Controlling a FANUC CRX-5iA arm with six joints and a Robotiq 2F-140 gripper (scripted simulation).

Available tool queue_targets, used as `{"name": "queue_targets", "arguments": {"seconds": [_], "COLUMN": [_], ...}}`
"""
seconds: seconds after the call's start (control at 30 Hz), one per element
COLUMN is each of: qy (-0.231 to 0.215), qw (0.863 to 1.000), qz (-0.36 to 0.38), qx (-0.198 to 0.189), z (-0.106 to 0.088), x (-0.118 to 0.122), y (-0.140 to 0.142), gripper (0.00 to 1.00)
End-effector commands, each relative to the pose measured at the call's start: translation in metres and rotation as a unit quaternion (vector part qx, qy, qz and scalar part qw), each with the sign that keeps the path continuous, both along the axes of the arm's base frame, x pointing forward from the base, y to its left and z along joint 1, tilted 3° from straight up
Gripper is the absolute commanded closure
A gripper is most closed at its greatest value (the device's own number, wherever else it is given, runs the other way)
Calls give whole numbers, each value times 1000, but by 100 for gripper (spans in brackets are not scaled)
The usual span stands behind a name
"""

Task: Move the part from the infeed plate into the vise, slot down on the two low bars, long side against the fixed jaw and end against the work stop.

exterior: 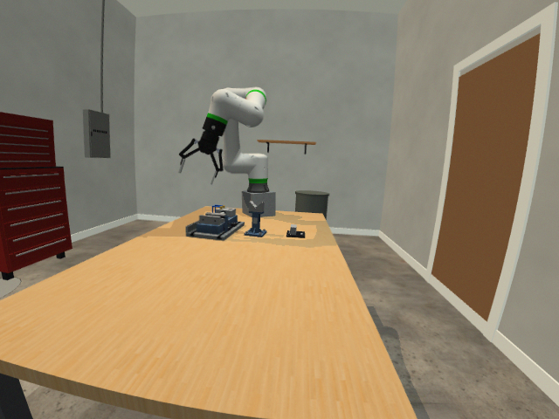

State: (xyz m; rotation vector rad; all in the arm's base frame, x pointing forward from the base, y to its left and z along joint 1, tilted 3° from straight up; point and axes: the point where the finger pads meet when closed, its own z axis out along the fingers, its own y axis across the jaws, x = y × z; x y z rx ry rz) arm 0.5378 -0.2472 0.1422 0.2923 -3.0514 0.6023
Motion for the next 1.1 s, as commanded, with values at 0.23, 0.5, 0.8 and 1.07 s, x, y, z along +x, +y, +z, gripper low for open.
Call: {"name": "queue_targets", "arguments": {"seconds": [0.23, 0.5, 0.8, 1.07], "qy": [0, 0, 24, 46], "qw": [1000, 1000, 993, 973], "qz": [0, 0, 116, 220], "qx": [0, 0, 29, 53], "z": [0, 0, -9, -17], "x": [0, 0, 15, 16], "y": [0, 0, 92, 175], "gripper": [0, 0, 0, 0]}}
